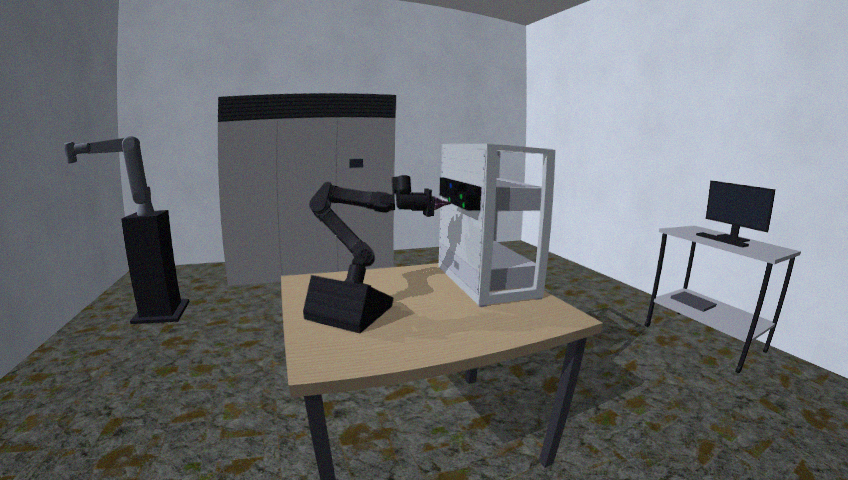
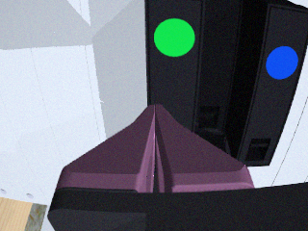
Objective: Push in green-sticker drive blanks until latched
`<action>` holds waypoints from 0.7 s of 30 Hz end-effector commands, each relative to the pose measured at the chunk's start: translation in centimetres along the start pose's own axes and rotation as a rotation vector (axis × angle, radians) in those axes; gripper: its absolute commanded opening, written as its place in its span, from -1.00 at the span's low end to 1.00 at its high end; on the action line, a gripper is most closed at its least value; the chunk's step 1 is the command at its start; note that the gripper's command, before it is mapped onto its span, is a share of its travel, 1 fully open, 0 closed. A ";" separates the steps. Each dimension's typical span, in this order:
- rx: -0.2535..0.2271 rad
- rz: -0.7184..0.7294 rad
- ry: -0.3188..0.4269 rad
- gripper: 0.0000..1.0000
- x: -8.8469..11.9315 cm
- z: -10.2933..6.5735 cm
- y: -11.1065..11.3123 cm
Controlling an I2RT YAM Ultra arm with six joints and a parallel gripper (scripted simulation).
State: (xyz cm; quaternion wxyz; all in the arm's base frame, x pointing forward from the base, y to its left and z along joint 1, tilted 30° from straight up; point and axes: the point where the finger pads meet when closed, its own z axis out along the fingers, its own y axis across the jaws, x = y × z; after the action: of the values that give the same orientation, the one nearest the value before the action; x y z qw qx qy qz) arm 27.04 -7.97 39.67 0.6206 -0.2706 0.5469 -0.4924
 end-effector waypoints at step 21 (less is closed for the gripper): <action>0.038 -0.002 -0.009 -1.00 -1.3 0.1 -2.5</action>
State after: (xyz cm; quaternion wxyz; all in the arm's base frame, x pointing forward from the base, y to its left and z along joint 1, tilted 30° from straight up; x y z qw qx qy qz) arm 26.94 -7.95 40.23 0.6209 -0.2700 0.5460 -0.4935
